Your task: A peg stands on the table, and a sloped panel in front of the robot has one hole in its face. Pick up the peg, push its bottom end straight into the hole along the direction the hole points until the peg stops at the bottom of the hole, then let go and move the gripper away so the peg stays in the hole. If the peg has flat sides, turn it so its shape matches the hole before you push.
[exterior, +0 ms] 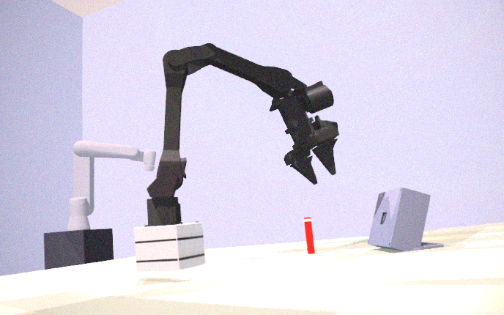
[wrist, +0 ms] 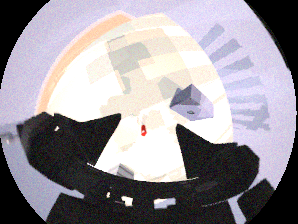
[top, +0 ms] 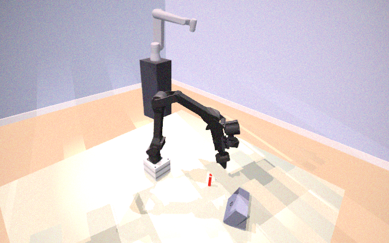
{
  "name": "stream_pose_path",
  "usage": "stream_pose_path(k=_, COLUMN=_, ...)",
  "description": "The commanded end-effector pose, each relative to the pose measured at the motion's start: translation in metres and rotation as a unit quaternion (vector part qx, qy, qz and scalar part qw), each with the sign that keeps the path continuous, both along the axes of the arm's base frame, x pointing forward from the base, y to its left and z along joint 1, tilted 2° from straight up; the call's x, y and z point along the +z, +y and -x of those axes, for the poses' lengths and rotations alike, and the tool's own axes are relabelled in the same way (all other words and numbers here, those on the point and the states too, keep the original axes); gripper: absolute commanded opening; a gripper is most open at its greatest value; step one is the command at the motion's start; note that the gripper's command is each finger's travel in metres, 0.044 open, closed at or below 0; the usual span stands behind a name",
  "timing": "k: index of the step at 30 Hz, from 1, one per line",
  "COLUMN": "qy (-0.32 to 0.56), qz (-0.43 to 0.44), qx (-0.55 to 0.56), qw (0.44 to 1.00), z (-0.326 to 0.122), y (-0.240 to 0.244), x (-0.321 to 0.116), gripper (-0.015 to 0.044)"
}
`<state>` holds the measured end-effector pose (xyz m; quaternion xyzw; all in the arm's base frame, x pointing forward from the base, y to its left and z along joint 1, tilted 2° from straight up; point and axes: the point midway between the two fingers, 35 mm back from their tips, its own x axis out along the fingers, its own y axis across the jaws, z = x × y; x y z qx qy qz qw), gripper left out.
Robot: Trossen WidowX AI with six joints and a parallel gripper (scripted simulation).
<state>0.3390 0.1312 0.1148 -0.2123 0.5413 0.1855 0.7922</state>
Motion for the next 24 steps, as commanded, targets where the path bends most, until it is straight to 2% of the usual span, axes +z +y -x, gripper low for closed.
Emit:
stream_pose_path(k=1, qy=0.068, qz=0.003, qx=-0.060, qw=0.996, z=0.013, y=-0.014, x=-0.029, gripper=0.0440)
stream_pose_path(k=9, qy=0.155, qz=0.012, qx=-0.146, qw=0.977, z=0.032, y=-0.036, x=-0.061, gripper=0.0440)
stream_pose_path(k=24, qy=0.157, qz=0.013, qx=-0.148, qw=0.976, z=0.034, y=-0.035, x=-0.066, gripper=0.0440)
